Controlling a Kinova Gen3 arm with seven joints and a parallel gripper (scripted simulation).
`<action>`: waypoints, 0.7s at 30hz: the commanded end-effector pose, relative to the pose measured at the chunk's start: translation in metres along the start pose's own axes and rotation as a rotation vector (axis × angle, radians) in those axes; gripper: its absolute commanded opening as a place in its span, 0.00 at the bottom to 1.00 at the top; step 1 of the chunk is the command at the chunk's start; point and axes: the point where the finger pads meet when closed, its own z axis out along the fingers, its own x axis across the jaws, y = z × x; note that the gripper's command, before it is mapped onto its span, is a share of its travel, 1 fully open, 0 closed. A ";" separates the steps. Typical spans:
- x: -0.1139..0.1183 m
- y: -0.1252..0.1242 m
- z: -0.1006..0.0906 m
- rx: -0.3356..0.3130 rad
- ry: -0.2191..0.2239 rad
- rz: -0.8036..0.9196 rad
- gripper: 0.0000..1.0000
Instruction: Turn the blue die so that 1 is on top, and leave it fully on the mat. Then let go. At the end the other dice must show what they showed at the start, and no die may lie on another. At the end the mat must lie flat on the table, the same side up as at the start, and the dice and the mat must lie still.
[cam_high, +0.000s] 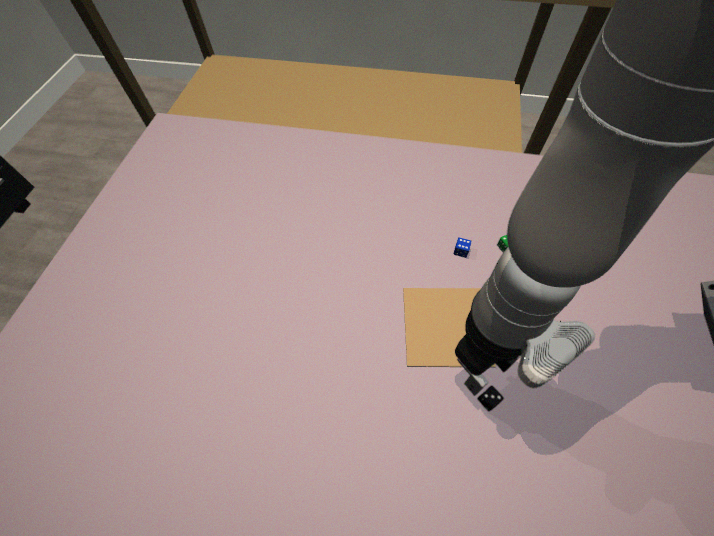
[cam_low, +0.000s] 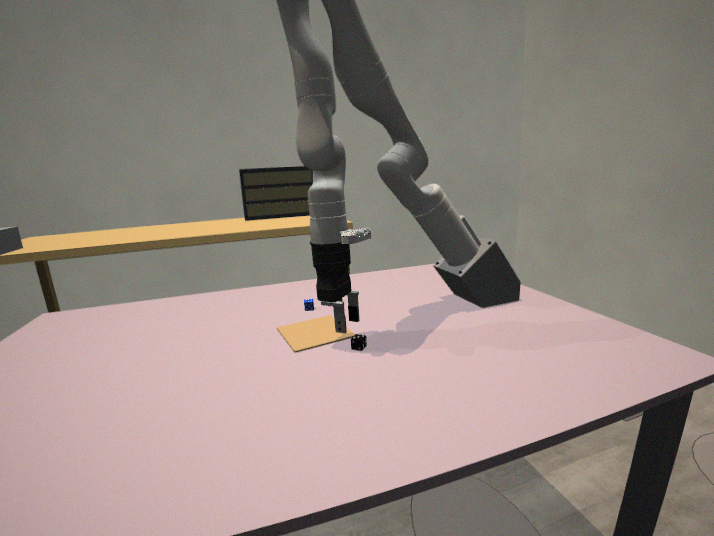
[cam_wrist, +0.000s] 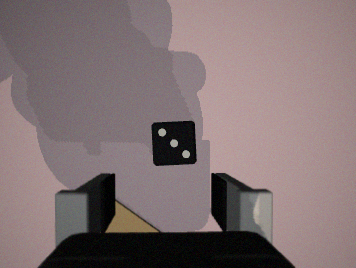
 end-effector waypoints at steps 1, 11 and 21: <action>-0.003 0.005 0.002 -0.008 -0.008 0.014 1.00; -0.003 0.005 0.004 -0.014 -0.008 0.015 1.00; -0.003 0.005 0.004 -0.014 -0.008 0.015 1.00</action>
